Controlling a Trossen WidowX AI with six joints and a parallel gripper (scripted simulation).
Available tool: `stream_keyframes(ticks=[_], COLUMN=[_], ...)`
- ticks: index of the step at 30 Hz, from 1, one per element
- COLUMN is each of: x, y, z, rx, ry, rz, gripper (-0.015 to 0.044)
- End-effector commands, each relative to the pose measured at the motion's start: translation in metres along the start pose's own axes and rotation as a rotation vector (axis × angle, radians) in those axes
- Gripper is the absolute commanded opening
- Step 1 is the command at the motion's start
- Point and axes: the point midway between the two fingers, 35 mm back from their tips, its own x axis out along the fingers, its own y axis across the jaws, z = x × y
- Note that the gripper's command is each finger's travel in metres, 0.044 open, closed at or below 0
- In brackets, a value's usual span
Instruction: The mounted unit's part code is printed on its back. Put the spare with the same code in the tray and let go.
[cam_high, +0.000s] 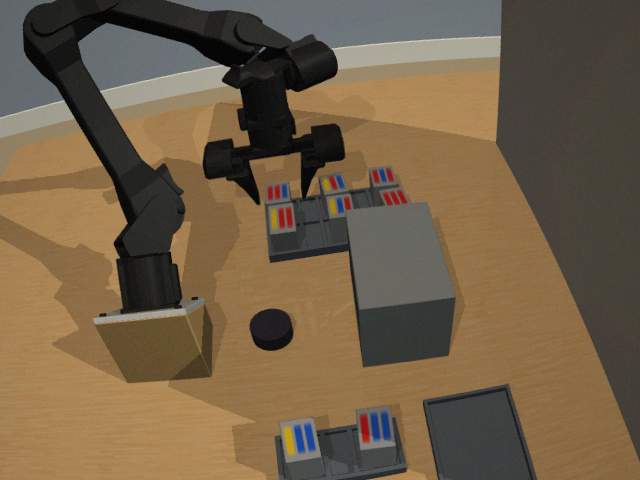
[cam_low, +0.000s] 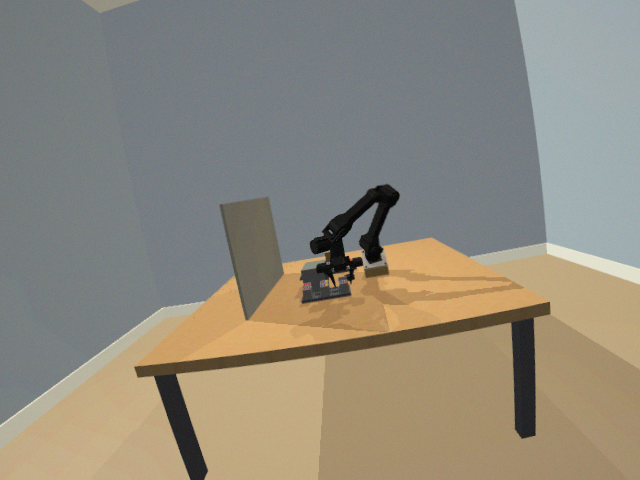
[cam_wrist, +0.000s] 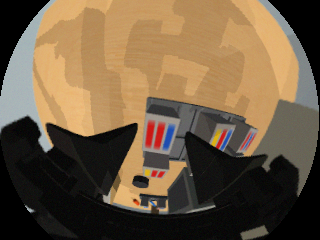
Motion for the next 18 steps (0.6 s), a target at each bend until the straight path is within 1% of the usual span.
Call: stream_keyframes(ticks=[1,10,17,18], x=[0.006,0.020,0.021,0.020], y=[0.001,0.004,0.004,0.004], z=[-0.001,-0.001,-0.001,0.000], rx=[0.008,0.009,0.009,0.003], ry=[0.003,-0.003,-0.003,-0.006], rz=[0.001,0.001,0.001,0.002], gripper=[0.0300,0.0300,0.0300,0.0274])
